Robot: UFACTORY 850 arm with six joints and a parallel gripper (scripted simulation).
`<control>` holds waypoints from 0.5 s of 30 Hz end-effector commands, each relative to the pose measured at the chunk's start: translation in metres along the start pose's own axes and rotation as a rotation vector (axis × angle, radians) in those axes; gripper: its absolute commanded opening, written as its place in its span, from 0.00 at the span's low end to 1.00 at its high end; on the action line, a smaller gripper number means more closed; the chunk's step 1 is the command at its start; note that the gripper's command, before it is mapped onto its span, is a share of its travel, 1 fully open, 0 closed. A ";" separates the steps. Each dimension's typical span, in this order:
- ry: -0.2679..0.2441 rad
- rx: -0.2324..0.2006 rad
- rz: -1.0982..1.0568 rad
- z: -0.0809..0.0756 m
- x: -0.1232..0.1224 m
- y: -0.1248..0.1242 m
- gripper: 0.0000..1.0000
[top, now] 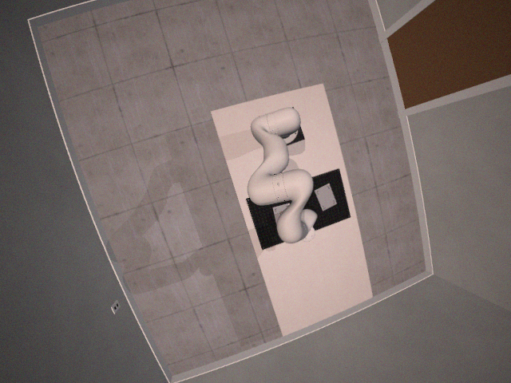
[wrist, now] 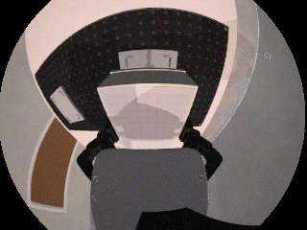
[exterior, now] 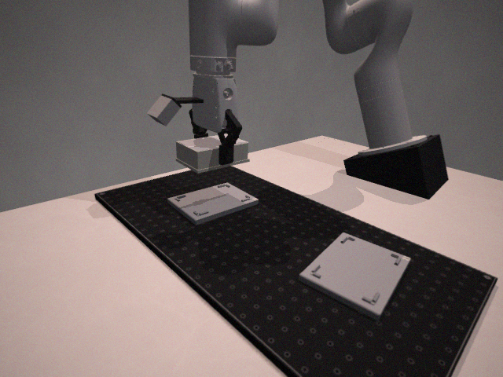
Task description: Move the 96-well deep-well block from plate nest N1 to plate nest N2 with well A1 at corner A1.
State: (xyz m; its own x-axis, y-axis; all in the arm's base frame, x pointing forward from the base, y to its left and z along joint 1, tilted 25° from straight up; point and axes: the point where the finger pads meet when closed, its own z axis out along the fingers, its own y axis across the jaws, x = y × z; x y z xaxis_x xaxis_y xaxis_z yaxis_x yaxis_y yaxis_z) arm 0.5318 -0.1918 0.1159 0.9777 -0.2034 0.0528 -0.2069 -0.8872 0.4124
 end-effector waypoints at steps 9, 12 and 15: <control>0.002 0.000 0.000 0.009 0.001 0.000 0.00; 0.002 0.000 0.000 0.014 0.001 0.000 0.00; 0.002 0.000 0.000 0.019 0.001 0.000 0.00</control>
State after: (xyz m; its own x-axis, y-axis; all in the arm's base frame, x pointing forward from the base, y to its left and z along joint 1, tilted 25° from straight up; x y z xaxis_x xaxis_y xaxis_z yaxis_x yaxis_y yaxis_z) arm 0.5311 -0.1974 0.1029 0.9777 -0.2035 0.0524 -0.2068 -0.8873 0.4122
